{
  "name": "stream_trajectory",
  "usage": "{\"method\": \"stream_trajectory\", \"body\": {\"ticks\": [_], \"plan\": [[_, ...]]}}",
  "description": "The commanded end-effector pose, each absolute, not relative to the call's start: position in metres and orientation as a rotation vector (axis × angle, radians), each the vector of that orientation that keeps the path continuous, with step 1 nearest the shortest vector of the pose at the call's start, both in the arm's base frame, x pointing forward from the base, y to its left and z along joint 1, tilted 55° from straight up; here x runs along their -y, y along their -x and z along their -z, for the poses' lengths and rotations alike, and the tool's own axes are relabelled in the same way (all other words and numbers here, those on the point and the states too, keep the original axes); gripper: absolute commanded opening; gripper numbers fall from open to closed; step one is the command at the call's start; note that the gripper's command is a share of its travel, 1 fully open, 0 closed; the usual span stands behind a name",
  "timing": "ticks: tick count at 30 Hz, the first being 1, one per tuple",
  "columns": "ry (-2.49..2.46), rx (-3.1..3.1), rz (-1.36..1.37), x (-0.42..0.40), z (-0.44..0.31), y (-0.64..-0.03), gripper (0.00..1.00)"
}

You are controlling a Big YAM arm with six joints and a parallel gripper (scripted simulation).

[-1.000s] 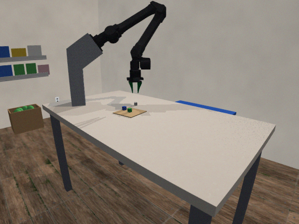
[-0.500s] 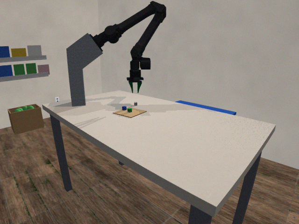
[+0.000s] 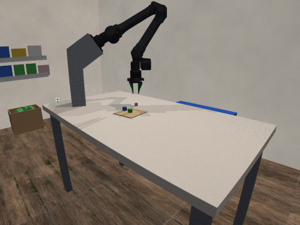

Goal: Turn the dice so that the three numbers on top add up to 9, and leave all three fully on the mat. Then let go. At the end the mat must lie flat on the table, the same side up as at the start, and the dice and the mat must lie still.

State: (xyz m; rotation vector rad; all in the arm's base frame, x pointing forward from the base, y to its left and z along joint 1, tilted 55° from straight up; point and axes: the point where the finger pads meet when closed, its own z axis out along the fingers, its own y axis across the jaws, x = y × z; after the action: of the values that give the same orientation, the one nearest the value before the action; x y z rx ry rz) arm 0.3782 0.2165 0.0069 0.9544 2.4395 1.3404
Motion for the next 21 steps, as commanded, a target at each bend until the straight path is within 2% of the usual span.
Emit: {"method": "stream_trajectory", "body": {"ticks": [1,21], "plan": [[-0.96,-2.444,-1.345,-0.221,-0.004,-0.376,0.34],[-0.971,-2.438,-1.35,-0.237,0.007,-0.387,0.34]]}}
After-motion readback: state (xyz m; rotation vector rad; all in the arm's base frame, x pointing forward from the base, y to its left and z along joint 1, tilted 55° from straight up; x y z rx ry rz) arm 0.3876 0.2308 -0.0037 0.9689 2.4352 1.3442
